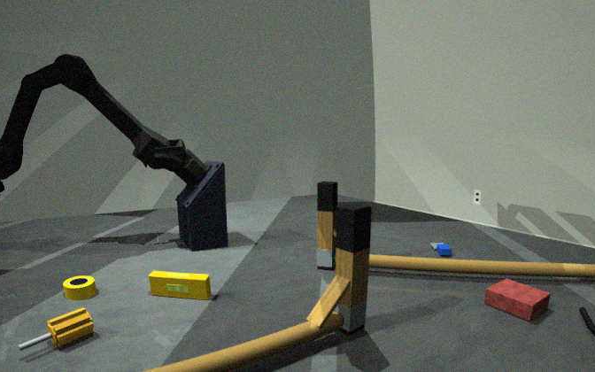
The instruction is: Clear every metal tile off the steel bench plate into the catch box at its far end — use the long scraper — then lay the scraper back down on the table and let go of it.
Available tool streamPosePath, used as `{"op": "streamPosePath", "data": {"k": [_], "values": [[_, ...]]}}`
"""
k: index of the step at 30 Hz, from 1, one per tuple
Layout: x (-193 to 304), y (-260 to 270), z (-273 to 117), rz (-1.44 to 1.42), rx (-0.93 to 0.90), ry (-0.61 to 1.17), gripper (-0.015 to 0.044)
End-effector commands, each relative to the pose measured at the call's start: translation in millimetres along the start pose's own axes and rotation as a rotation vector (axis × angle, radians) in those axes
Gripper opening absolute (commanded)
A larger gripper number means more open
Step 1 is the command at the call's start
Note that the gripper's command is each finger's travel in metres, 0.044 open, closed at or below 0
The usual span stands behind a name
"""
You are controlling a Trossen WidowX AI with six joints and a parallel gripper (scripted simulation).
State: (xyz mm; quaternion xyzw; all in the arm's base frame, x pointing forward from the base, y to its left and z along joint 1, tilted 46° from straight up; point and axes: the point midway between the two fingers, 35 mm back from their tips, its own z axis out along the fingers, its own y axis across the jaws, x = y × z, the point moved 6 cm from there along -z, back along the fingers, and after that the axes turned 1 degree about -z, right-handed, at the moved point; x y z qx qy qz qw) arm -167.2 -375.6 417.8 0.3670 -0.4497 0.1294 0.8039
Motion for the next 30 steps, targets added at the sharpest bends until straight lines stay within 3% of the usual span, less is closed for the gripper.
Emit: {"op": "streamPosePath", "data": {"k": [1, 30], "values": [[6.7, -9.2, -3.6, -0.014, 0.027, 0.003, 0.0], [49.7, -70.3, -36.5, -0.097, 0.228, 0.053, 0.0]]}}
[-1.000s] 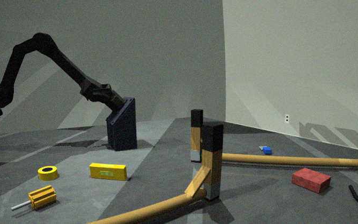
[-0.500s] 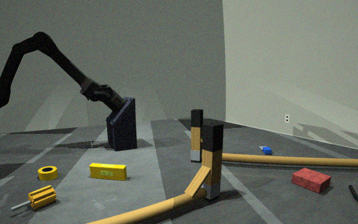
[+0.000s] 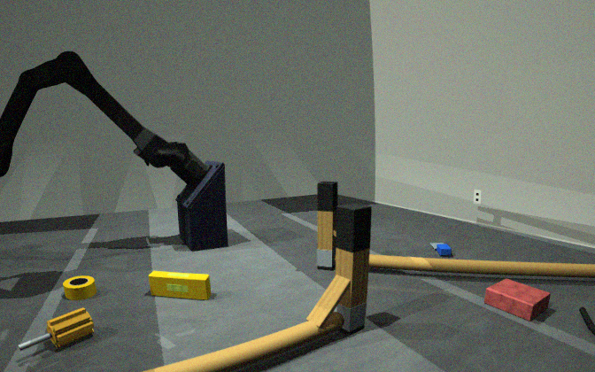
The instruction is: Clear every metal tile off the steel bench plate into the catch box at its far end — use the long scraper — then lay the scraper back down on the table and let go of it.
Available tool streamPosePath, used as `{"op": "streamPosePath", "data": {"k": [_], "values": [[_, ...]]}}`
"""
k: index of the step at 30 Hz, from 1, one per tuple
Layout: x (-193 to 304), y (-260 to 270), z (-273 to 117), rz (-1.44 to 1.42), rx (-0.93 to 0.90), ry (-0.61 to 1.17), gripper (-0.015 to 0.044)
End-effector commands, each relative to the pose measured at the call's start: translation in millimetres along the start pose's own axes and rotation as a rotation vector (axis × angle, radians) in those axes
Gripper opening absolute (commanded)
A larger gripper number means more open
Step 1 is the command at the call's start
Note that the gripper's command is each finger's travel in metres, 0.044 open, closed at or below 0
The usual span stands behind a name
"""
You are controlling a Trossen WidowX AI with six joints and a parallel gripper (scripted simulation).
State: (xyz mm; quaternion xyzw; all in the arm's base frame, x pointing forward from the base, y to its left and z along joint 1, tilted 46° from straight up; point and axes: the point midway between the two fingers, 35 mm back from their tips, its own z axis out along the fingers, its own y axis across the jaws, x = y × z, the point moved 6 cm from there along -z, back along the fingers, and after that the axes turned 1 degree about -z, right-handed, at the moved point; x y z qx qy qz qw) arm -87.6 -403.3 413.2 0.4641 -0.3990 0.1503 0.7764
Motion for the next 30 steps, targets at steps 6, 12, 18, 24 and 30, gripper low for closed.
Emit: {"op": "streamPosePath", "data": {"k": [6, 12, 18, 24, 30], "values": [[16.3, -18.6, -8.7, -0.032, 0.061, 0.019, 0.0], [26.5, -30.5, -15.1, -0.052, 0.101, 0.034, 0.0], [36.7, -42.1, -22.1, -0.073, 0.141, 0.05, 0.0], [46.7, -53.4, -29.7, -0.094, 0.181, 0.068, 0.0], [56.7, -64.3, -38.0, -0.115, 0.22, 0.086, 0.0]]}}
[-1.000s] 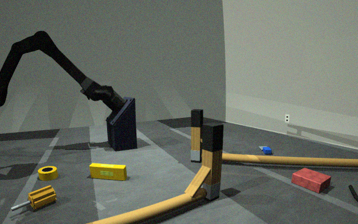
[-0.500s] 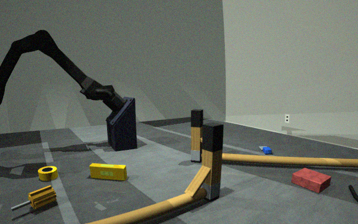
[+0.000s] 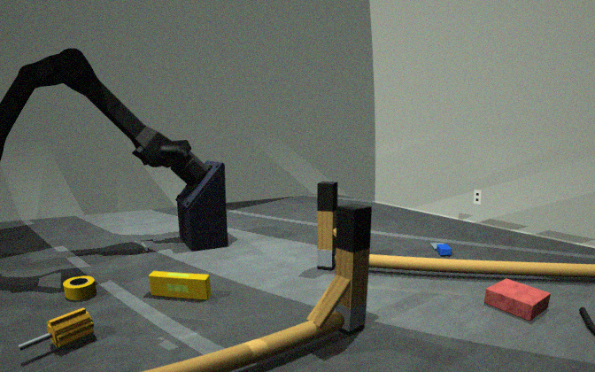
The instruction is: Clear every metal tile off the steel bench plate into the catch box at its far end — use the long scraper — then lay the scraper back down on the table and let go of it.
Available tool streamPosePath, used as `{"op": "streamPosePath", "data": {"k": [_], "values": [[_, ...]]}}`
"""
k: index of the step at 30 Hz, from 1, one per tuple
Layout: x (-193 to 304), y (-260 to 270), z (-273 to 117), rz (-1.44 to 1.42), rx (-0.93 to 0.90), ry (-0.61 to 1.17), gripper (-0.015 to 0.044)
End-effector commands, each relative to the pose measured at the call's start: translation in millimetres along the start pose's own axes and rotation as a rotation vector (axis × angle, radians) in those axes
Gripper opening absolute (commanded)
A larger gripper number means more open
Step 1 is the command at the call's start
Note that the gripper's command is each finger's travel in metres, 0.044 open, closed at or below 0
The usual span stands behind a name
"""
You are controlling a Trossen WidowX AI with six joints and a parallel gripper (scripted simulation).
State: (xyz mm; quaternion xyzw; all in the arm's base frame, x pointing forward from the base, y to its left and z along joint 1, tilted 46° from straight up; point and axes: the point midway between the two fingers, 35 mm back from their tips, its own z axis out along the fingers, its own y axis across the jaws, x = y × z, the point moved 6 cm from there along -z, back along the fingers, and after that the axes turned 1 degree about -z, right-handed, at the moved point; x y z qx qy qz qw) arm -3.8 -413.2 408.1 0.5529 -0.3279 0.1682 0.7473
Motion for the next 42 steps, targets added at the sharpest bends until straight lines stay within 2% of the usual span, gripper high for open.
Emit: {"op": "streamPosePath", "data": {"k": [1, 42], "values": [[8.7, -7.5, -4.2, -0.019, 0.026, 0.012, 0.0], [74.3, -114.2, -52.6, -0.075, 0.367, 0.115, 0.0]]}}
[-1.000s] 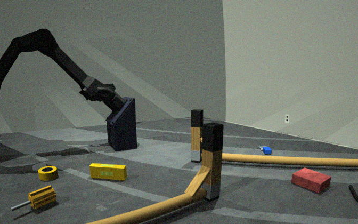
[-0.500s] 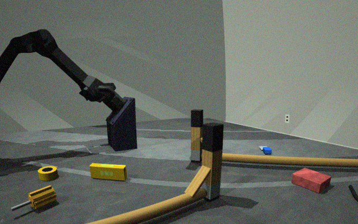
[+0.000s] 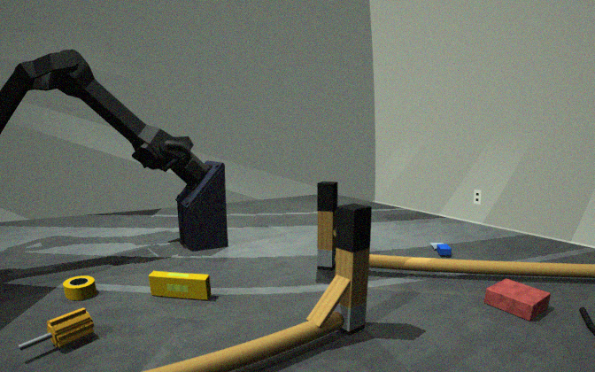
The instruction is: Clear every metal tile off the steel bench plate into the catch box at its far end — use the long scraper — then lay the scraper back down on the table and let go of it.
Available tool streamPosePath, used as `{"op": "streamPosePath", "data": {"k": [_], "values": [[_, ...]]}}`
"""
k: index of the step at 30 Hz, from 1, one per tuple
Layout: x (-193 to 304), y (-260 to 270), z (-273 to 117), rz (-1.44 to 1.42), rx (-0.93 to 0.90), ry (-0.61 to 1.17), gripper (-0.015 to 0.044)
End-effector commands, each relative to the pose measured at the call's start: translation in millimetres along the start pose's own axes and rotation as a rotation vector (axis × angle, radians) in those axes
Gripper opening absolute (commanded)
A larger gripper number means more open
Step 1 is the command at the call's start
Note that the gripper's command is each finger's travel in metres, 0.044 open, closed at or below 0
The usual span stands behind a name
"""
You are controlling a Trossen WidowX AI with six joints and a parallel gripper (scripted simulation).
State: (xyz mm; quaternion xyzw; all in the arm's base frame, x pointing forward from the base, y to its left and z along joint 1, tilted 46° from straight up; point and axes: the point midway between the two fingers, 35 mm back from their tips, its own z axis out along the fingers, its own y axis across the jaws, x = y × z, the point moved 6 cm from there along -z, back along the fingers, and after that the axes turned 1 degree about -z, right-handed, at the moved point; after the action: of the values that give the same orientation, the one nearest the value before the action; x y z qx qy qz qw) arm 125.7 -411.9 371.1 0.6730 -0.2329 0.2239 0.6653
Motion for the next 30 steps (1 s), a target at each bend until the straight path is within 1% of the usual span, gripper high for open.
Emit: {"op": "streamPosePath", "data": {"k": [1, 30], "values": [[7.9, -12.4, -2.3, -0.002, 0.035, 0.008, 0.0], [55.8, -95.9, -29.9, -0.058, 0.279, 0.077, 0.0]]}}
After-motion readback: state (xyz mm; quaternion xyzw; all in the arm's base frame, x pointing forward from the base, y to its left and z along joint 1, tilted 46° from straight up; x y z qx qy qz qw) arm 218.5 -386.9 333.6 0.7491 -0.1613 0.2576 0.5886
